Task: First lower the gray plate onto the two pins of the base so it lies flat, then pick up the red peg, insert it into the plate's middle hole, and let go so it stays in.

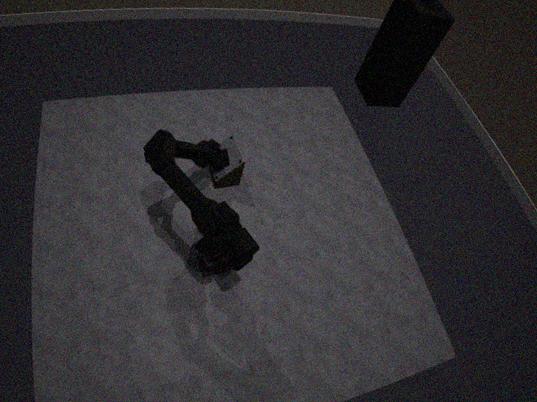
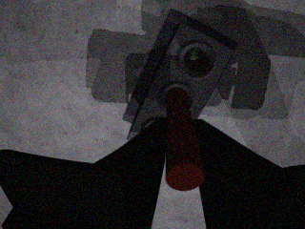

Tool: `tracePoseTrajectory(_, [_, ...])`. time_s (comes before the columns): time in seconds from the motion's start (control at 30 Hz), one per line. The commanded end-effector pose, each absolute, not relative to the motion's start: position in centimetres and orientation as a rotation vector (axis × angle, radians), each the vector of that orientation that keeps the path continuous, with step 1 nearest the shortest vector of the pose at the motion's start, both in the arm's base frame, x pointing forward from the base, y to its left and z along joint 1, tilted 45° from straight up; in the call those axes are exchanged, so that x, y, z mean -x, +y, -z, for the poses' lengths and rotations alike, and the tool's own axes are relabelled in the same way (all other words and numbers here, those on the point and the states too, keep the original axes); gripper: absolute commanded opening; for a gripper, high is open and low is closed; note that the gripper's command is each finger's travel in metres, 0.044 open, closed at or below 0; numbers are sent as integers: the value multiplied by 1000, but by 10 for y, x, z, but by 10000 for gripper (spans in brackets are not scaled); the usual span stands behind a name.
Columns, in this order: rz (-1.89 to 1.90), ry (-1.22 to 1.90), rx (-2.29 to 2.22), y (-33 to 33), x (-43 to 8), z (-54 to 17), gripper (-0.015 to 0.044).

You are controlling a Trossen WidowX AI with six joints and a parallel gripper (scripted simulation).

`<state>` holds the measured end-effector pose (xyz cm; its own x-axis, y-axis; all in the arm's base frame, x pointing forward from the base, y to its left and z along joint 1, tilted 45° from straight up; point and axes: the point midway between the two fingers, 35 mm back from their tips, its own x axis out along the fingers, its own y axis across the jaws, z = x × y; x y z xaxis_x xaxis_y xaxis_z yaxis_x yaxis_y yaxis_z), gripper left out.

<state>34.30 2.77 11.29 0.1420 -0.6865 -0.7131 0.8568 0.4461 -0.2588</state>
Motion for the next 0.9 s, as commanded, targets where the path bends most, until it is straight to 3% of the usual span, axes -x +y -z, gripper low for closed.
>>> tracePoseTrajectory(0.0, [1129, 886, -226, 27, -342, -111, 0])
tracePoseTrajectory(0.7, [1130, 883, -232, 27, -343, -112, 0])
tracePoseTrajectory(0.87, [1130, 883, -232, 27, -343, -112, 131])
